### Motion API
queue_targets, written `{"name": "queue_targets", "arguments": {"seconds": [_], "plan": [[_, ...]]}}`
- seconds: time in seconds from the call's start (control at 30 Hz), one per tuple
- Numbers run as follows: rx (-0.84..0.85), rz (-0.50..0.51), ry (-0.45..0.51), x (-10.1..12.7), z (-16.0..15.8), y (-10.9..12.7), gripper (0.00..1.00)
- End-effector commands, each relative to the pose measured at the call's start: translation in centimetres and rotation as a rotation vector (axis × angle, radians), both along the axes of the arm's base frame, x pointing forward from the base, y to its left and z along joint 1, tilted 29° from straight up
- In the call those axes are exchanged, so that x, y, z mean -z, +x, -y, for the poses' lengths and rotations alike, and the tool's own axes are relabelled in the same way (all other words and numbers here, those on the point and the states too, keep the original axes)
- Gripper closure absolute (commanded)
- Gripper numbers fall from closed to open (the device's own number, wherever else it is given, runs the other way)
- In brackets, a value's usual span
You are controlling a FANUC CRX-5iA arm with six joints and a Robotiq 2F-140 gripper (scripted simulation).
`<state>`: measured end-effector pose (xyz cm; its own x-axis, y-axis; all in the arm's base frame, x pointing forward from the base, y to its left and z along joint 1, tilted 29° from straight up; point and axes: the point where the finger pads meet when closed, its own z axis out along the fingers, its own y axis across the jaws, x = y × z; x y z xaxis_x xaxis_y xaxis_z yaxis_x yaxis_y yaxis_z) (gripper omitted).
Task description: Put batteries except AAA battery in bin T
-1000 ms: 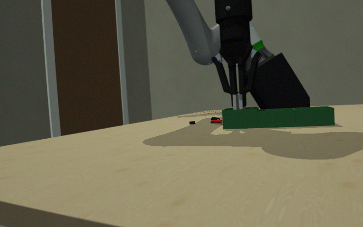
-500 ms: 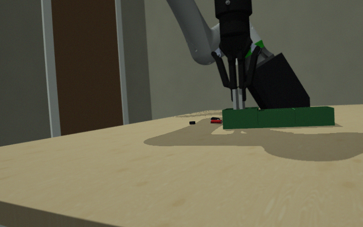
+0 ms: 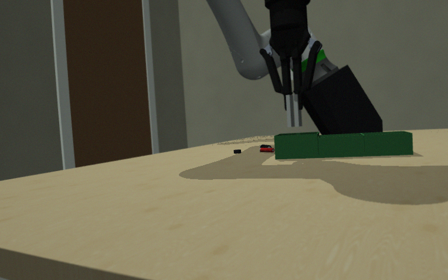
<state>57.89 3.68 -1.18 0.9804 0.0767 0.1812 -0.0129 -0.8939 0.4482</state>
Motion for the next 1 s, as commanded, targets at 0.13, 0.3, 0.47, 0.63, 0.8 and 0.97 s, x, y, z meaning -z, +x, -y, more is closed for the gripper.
{"name": "queue_targets", "arguments": {"seconds": [0.13, 0.3, 0.47, 0.63, 0.8, 0.97], "plan": [[0.0, 0.0, 0.0, -1.3, -0.7, -0.3, 0.95], [0.0, 0.0, 0.0, -0.4, -2.4, -0.5, 0.95], [0.0, 0.0, 0.0, 0.8, -4.6, -0.8, 0.95], [0.0, 0.0, 0.0, 1.5, -5.9, -1.0, 0.95], [0.0, 0.0, 0.0, 2.6, -8.0, -1.2, 0.95], [0.0, 0.0, 0.0, 3.3, -7.7, -1.1, 0.95]]}}
